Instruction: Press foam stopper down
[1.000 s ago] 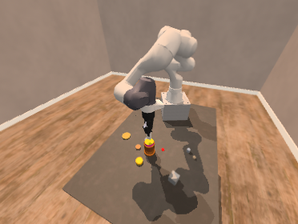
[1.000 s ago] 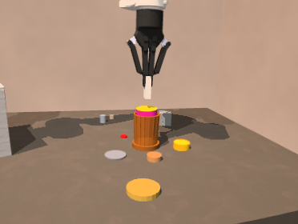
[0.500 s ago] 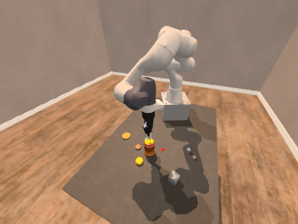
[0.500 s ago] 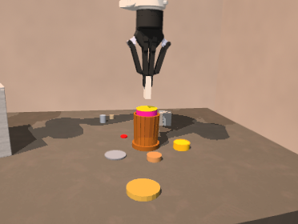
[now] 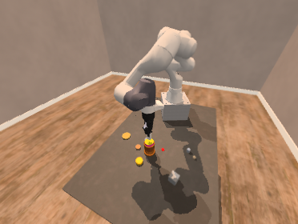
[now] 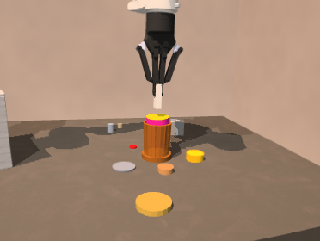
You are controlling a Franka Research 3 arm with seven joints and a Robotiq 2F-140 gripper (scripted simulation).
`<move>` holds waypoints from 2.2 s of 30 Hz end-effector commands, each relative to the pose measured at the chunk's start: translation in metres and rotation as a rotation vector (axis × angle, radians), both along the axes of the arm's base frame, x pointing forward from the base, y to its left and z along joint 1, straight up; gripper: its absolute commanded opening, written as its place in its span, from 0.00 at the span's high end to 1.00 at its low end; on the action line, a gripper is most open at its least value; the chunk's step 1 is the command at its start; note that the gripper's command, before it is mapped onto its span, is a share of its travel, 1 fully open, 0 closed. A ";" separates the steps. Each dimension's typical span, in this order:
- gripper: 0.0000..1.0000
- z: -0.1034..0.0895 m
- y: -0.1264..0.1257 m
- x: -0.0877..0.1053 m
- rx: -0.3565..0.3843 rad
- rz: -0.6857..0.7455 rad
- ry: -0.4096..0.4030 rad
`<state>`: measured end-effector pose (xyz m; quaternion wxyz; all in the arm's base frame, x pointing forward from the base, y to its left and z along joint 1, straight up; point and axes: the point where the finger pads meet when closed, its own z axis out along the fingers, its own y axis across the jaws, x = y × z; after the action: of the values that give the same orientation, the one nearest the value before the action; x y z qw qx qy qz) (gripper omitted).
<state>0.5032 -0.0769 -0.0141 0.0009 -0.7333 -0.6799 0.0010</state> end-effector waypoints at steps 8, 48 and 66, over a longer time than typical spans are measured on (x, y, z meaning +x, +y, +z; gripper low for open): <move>1.00 -0.021 -0.001 0.001 -0.001 0.009 -0.003; 1.00 -0.033 -0.001 0.000 -0.001 0.009 -0.003; 1.00 -0.042 -0.001 -0.001 -0.001 0.009 -0.003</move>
<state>0.5026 -0.0768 -0.0518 0.0002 -0.7322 -0.6811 -0.0002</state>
